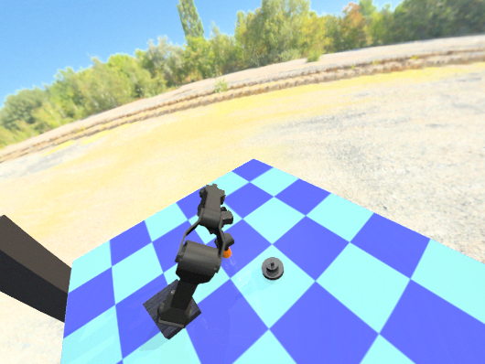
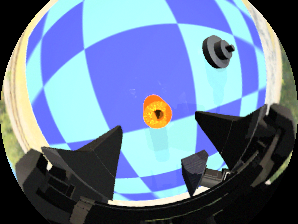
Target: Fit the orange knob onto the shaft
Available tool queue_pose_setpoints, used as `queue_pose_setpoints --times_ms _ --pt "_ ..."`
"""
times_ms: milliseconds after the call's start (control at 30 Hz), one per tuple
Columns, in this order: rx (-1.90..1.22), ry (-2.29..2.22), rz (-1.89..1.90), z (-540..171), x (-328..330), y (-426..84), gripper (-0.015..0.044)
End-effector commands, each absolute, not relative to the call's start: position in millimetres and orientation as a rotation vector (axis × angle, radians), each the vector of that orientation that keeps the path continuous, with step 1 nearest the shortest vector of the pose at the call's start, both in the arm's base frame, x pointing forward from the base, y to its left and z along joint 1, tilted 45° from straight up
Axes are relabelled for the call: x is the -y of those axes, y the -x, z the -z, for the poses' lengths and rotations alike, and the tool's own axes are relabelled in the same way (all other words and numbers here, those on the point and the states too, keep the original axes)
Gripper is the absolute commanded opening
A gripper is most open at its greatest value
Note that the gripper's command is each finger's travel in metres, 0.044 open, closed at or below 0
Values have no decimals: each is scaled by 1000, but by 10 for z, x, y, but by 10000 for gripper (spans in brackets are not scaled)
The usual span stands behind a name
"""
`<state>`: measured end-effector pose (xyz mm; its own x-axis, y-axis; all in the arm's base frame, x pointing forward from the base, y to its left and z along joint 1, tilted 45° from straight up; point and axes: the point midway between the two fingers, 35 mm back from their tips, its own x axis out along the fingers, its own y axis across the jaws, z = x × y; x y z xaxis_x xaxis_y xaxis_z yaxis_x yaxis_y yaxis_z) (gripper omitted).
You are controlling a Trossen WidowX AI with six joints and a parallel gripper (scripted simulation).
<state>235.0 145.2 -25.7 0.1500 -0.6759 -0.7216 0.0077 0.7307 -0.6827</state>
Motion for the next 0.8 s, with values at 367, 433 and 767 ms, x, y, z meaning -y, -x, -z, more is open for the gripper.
queue_pose_setpoints --times_ms 367,433,767 --pt "-1351 632 540 443 -1291 -2378 440" --pt "-1351 632 540 467 -1270 -2384 440" --pt "-1351 632 540 582 -1158 -2412 440"
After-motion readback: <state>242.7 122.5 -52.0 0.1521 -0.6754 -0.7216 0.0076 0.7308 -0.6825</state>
